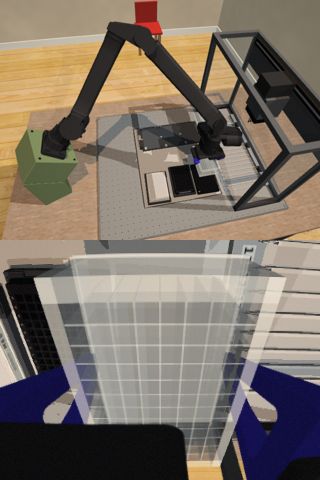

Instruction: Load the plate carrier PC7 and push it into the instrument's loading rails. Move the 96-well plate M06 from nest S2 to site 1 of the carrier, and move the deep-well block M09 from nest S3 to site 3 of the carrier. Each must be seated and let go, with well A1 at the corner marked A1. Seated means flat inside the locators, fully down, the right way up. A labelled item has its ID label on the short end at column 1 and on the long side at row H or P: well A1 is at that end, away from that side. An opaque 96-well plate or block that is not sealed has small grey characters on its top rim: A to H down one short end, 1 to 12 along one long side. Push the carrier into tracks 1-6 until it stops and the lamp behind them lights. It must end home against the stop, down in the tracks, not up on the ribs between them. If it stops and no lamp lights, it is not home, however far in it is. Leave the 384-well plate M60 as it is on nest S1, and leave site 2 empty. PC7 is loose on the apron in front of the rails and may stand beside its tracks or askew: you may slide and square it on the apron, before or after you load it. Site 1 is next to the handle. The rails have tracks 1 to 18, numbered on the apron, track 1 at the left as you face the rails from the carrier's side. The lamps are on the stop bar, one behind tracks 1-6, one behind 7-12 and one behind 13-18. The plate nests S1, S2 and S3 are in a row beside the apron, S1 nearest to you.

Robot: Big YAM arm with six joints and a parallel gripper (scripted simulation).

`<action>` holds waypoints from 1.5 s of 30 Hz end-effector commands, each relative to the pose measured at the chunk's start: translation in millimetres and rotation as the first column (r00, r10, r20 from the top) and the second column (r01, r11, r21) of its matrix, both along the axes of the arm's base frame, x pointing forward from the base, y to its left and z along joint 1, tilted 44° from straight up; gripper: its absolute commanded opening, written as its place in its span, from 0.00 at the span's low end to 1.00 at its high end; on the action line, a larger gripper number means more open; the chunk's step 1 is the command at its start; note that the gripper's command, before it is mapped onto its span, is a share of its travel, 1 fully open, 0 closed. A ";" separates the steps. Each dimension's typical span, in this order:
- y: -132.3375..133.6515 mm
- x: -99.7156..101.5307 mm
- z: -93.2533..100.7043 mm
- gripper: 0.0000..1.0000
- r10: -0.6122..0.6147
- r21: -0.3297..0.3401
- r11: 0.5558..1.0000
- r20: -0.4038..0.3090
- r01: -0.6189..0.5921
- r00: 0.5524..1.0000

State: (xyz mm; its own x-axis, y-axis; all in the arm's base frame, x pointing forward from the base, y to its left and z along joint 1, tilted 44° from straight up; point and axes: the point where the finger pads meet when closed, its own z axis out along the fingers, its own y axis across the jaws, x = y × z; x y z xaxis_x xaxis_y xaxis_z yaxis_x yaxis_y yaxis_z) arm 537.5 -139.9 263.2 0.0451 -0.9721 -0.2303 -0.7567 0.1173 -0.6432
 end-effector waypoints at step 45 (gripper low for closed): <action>161.5 -5.5 90.2 0.00 -0.012 0.009 1.000 0.085 0.011 0.996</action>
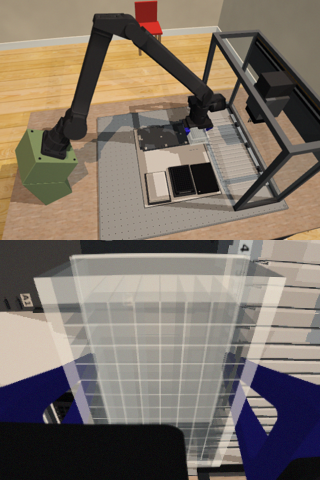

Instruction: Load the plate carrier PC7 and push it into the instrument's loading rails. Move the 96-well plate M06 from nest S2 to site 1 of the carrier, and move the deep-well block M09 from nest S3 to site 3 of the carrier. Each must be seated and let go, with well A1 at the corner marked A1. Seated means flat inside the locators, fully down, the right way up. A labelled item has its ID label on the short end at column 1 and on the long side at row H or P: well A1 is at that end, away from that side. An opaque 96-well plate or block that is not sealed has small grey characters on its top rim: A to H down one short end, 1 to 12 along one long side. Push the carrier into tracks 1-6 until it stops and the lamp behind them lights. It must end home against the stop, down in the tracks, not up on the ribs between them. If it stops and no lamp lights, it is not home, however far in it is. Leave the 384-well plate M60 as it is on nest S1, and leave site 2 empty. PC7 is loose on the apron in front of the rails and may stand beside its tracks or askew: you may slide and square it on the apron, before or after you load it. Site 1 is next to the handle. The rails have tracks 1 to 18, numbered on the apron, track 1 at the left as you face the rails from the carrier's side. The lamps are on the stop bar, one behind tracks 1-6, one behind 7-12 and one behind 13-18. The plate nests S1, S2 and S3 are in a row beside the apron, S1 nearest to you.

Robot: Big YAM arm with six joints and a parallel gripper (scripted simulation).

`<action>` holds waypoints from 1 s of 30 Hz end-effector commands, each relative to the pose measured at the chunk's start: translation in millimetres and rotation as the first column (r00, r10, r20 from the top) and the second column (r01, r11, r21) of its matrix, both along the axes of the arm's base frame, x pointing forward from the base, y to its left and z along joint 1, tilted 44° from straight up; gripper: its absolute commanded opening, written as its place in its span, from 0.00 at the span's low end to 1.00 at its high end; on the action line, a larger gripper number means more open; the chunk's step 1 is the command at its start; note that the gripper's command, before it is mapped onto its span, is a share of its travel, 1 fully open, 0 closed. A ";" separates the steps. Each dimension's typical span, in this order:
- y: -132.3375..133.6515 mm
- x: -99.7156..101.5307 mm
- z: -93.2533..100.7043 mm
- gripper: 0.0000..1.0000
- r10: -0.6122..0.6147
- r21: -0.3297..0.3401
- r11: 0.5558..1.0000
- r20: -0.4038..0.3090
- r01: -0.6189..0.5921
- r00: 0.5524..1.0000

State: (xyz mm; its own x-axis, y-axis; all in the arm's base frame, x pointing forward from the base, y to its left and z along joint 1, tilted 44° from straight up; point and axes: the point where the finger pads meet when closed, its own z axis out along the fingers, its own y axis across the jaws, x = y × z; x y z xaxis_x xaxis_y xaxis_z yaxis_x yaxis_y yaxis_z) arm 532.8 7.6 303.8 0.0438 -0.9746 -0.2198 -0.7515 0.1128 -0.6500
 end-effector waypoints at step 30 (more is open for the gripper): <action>64.5 -0.1 42.5 0.00 -0.011 0.021 1.000 0.047 0.010 0.999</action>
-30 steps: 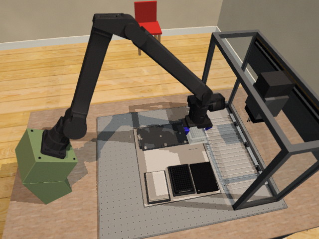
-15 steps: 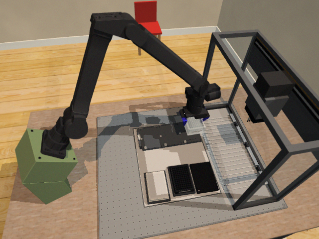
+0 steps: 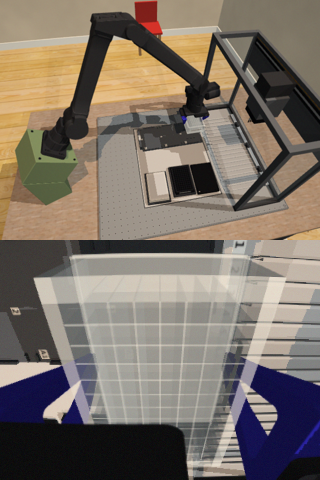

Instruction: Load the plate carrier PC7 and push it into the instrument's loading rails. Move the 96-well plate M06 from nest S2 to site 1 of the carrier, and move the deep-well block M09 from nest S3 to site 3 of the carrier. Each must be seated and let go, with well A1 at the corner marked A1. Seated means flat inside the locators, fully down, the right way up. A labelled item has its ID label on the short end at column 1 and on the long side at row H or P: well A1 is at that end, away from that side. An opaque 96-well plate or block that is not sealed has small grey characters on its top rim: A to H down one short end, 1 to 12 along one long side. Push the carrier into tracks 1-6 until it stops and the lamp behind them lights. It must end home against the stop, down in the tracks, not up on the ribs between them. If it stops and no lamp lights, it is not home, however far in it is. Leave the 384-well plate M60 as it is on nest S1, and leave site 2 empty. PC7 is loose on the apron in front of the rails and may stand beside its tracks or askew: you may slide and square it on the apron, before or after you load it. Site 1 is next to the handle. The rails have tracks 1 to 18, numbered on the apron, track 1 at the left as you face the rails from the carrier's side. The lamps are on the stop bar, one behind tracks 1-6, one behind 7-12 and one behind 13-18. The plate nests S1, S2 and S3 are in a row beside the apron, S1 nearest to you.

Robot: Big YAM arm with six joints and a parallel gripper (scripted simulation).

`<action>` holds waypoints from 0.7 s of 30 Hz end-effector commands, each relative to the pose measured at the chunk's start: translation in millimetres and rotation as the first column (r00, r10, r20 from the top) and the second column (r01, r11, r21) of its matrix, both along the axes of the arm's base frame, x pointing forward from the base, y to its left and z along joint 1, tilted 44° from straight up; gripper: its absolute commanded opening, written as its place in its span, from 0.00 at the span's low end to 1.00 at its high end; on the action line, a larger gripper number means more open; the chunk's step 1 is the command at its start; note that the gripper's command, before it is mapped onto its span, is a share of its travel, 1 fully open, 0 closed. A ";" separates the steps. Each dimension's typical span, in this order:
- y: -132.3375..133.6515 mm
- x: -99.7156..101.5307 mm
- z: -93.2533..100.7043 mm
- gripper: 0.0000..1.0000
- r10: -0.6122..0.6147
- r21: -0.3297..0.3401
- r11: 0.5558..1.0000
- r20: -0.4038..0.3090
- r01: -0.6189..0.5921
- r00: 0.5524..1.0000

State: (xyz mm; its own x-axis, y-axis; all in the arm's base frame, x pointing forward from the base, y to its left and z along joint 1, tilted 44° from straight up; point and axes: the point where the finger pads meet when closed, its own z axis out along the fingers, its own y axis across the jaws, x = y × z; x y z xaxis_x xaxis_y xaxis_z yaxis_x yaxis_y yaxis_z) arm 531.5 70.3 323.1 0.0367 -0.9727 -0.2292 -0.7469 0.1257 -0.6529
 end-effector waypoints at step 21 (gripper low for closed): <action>7.5 13.5 -11.1 0.00 -0.008 0.013 1.000 0.006 0.008 1.000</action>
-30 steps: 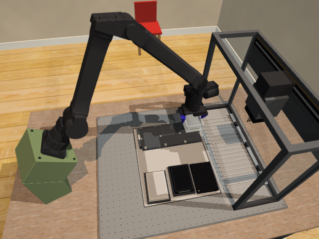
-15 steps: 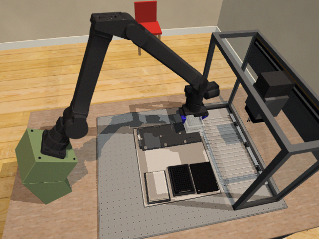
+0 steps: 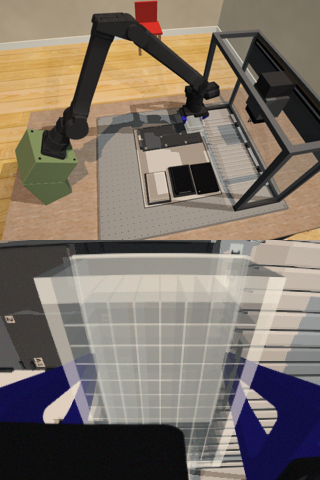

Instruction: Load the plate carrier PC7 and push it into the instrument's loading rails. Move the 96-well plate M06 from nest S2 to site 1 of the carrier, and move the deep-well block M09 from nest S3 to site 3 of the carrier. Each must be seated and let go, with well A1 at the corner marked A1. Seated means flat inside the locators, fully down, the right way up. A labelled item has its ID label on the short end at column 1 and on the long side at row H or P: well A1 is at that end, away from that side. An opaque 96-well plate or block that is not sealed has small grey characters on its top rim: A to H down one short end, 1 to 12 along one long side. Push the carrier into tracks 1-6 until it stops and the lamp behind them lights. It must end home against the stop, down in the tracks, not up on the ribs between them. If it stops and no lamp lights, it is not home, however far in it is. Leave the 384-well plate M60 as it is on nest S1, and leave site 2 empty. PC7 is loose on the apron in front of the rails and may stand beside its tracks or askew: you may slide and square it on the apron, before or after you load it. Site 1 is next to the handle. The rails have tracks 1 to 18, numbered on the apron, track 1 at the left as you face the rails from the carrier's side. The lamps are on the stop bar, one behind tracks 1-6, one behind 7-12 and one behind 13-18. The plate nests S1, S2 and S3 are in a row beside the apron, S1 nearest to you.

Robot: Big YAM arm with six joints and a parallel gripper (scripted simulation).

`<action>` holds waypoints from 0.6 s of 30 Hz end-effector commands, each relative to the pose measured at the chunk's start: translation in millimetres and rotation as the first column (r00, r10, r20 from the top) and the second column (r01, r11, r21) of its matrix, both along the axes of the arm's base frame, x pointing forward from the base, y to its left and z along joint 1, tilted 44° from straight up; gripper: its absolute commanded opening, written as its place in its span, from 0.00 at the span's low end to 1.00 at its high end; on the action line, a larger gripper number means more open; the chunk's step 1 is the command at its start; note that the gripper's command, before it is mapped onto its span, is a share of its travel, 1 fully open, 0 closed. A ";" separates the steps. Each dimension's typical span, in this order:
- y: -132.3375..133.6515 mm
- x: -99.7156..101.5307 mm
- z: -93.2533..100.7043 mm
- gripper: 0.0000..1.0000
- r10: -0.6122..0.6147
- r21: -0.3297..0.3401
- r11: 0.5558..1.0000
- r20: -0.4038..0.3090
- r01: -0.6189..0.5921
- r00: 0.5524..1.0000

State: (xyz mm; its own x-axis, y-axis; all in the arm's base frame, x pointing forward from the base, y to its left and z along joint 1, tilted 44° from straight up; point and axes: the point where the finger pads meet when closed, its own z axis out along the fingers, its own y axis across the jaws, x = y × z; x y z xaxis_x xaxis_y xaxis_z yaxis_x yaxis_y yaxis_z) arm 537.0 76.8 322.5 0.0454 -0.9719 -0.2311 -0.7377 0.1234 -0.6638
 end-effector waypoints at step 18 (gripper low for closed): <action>11.3 40.5 -30.1 0.00 -0.009 0.014 1.000 0.012 0.009 1.000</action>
State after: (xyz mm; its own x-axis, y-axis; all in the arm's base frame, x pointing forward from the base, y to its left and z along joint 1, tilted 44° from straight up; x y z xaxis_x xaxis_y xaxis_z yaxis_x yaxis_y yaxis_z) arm 566.0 82.3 287.5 0.0391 -0.9721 -0.2313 -0.7419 0.1268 -0.6584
